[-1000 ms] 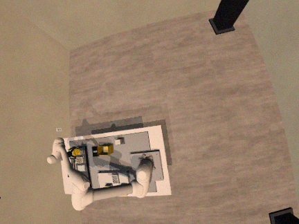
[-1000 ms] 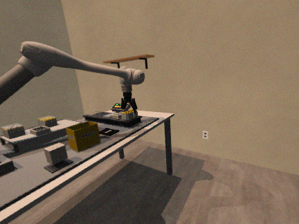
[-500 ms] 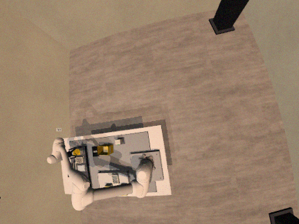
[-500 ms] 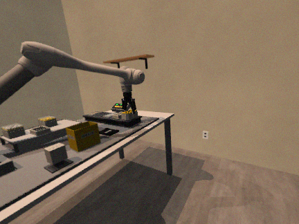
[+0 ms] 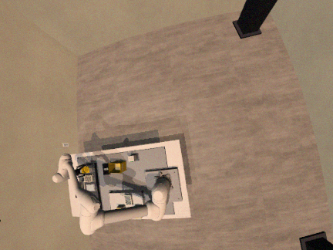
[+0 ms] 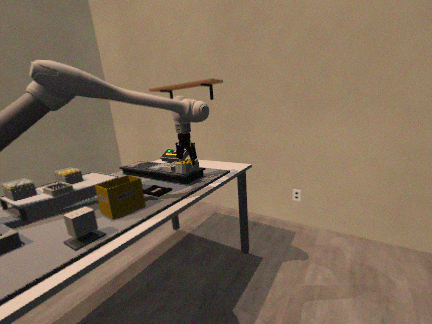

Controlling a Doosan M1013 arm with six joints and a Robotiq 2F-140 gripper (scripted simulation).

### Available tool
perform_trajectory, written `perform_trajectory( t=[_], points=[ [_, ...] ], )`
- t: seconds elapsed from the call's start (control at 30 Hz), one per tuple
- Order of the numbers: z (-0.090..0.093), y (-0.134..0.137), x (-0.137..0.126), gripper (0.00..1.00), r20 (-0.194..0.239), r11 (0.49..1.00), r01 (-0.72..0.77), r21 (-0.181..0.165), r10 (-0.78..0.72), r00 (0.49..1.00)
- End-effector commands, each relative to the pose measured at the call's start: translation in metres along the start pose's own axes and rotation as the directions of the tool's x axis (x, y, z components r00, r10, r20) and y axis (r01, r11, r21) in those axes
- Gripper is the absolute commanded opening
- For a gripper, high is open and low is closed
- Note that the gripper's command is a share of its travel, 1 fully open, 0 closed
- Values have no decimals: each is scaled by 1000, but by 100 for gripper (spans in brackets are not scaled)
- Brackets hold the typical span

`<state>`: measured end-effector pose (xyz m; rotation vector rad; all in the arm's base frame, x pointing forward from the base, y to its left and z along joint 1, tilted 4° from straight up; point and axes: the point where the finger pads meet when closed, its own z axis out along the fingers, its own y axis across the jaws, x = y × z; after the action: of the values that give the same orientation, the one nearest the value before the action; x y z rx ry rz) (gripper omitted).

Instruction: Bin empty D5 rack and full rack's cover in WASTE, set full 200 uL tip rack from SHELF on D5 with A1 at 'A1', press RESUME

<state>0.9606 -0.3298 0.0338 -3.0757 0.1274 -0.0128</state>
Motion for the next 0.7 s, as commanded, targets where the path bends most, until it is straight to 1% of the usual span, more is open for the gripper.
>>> perform_trajectory(
  t=[0.0,0.13,0.53,0.67],
  points=[
    [0,0,0,0,0,1000,0,0,0,1000],
    [0,0,0,0,0,1000,0,0,0,1000],
    [-20,0,0,0,0,1000,0,0,0,1000],
    [-23,0,0,0,0,1000,0,0,0,1000]
  ],
)
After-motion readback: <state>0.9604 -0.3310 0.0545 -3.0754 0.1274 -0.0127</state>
